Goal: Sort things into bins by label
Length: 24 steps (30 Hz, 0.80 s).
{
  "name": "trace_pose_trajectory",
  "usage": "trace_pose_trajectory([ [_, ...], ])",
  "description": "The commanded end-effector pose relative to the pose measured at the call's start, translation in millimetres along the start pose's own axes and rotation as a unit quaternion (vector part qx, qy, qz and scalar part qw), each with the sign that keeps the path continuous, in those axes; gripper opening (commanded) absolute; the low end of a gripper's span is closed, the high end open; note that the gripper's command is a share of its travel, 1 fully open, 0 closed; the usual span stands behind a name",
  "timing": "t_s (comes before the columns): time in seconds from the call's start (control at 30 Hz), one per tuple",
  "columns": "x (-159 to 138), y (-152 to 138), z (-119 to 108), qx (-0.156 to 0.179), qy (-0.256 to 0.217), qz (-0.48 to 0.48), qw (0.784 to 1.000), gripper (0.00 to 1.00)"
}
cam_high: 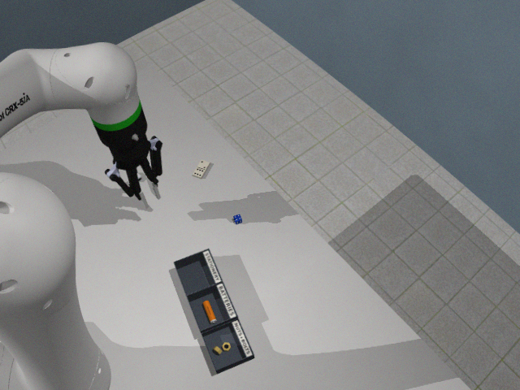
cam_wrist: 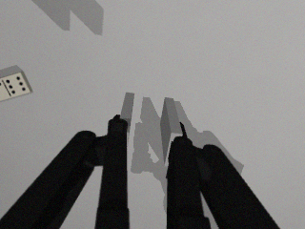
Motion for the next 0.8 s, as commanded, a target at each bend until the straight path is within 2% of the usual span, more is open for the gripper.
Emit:
trace_pose_trajectory([
  [0.0,-24.1,-4.7,-0.1,0.000,0.001,0.000,1.000,0.26],
  [0.4,-123.0,-19.5,-1.0,0.000,0.001,0.000,1.000,0.26],
  [0.77,-125.8,-20.1,-1.1,0.000,0.001,0.000,1.000,0.26],
])
Point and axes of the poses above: the point where the finger pads meet when closed, its own z axis out along the fingers, its own y axis across the jaws, x = y × z, the point moved 5 cm from there along -z, back along the fingers, and after that the axes turned 5 degrees about z, right-handed, at the moved point
